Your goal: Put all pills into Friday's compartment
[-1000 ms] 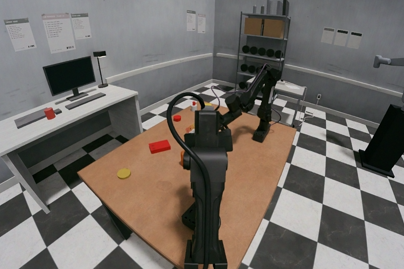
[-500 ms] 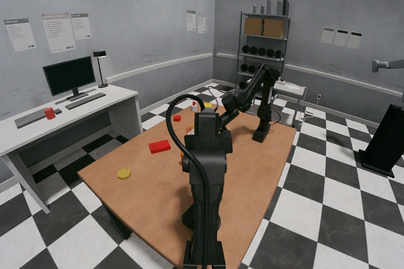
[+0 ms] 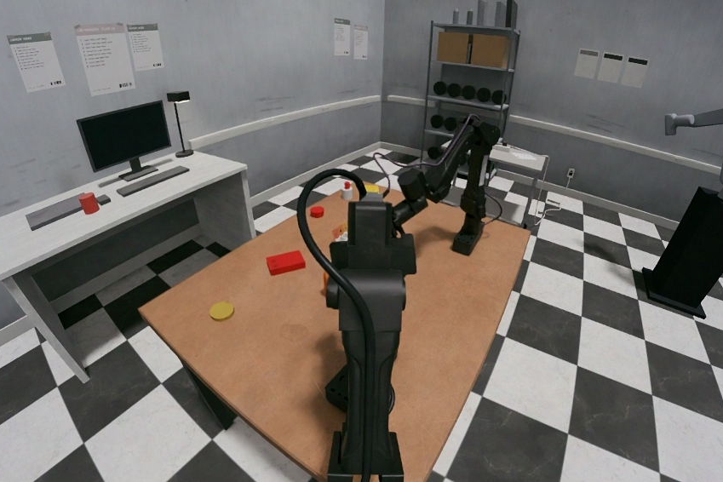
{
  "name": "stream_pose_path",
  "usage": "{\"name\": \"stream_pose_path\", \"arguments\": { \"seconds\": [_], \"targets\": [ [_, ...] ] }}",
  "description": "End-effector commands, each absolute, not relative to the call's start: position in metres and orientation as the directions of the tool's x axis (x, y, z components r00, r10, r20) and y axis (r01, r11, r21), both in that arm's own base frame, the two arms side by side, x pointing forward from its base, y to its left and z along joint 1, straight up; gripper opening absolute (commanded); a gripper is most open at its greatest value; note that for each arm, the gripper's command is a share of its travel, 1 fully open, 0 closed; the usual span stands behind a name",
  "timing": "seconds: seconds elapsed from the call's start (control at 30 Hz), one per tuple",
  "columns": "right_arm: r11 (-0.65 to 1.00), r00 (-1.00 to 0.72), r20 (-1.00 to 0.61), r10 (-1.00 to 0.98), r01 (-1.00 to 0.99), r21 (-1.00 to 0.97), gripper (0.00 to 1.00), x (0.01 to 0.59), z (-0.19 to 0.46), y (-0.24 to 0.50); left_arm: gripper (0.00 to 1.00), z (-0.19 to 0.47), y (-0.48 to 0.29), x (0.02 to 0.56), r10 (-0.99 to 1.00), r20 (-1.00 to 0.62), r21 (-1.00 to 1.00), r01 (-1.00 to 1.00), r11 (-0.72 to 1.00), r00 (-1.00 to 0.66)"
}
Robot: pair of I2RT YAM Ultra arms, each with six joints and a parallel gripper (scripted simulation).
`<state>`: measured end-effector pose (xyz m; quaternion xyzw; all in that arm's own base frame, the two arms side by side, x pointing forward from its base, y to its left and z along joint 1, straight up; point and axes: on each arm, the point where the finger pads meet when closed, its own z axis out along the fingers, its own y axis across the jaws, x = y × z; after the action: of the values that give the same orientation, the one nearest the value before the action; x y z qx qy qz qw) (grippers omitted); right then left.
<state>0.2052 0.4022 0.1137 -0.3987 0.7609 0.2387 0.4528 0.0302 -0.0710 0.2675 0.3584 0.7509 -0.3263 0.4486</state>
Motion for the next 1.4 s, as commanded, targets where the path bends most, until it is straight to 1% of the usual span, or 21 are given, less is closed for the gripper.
{"name": "stream_pose_path", "arguments": {
  "seconds": [0.0,0.13,0.2,0.37,0.7,0.77,1.0,1.37],
  "targets": [
    [0.67,-0.237,-0.942,-0.237,-0.742,0.018,0.65,0.216,0.134,0.417,1.0,0.269,-0.071,0.031,0.241,-0.91,-0.167,0.83,0.532,-0.337],
    [0.759,-0.209,-0.967,-0.146,-0.65,0.026,0.65,0.214,0.121,0.431,1.0,0.269,-0.071,0.031,0.241,-0.91,-0.167,0.83,0.532,-0.337],
    [0.759,-0.209,-0.967,-0.146,-0.65,0.026,0.65,0.214,0.121,0.431,1.0,0.269,-0.071,0.031,0.241,-0.91,-0.167,0.83,0.532,-0.337],
    [0.837,-0.171,-0.981,-0.092,-0.547,0.017,0.65,0.204,0.092,0.447,1.0,0.269,-0.071,0.031,0.241,-0.91,-0.167,0.83,0.532,-0.337],
    [0.932,-0.07,-0.997,-0.031,-0.361,-0.004,0.65,0.192,0.048,0.477,1.0,0.269,-0.071,0.031,0.241,-0.91,-0.167,0.83,0.532,-0.337],
    [0.932,-0.07,-0.997,-0.031,-0.361,-0.004,0.65,0.192,0.048,0.477,1.0,0.269,-0.071,0.031,0.241,-0.91,-0.167,0.83,0.532,-0.337],
    [0.964,-0.012,-1.0,0.008,-0.267,0.011,0.65,0.185,0.022,0.499,1.0,0.269,-0.071,0.031,0.241,-0.91,-0.167,0.83,0.532,-0.337],
    [0.967,0.001,-1.0,0.022,-0.253,0.021,0.65,0.182,0.007,0.514,1.0,0.269,-0.071,0.031,0.241,-0.91,-0.167,0.83,0.532,-0.337]
  ]
}}
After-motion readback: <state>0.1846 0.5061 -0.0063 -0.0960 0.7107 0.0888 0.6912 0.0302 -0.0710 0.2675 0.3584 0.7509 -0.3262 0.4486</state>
